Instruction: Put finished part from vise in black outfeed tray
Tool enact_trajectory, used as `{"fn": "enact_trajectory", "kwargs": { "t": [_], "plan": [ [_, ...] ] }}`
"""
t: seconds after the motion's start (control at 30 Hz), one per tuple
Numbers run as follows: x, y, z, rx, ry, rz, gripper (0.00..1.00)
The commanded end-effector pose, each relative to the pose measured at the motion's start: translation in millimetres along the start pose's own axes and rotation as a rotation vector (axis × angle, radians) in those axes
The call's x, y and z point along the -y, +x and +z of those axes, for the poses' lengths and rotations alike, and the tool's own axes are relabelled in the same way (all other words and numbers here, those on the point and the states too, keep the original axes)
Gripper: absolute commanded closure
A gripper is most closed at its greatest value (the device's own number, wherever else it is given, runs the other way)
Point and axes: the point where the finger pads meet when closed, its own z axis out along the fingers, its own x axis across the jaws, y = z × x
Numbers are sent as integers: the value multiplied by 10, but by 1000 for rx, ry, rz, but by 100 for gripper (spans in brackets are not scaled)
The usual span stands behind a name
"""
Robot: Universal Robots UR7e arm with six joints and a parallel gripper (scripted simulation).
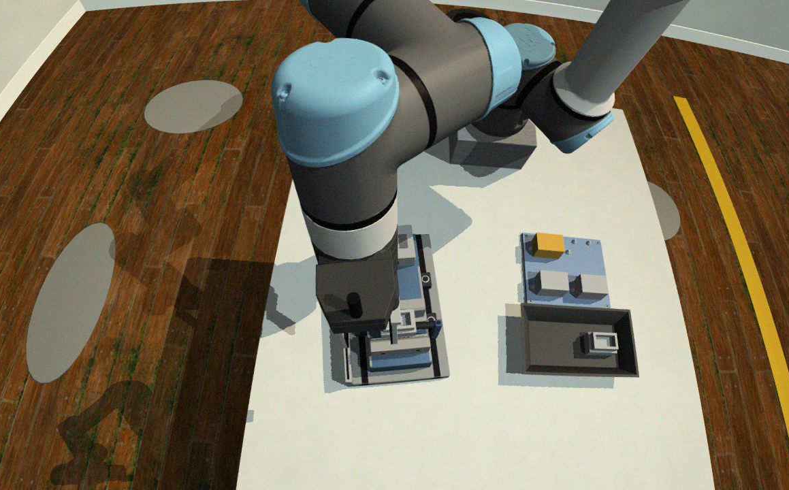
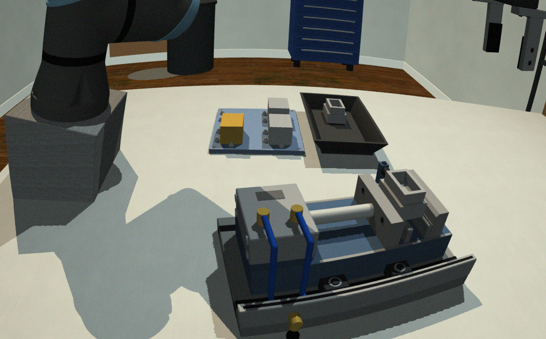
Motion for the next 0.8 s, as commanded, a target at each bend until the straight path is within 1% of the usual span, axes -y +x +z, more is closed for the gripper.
{"fn": "enact_trajectory", "kwargs": {
  "t": [0.0, 0.77],
  "plan": [
    [3, 2, -7, -1, 1, 0, 0],
    [-3, -3, 5, -2, 0, -17, 0]
  ]
}}
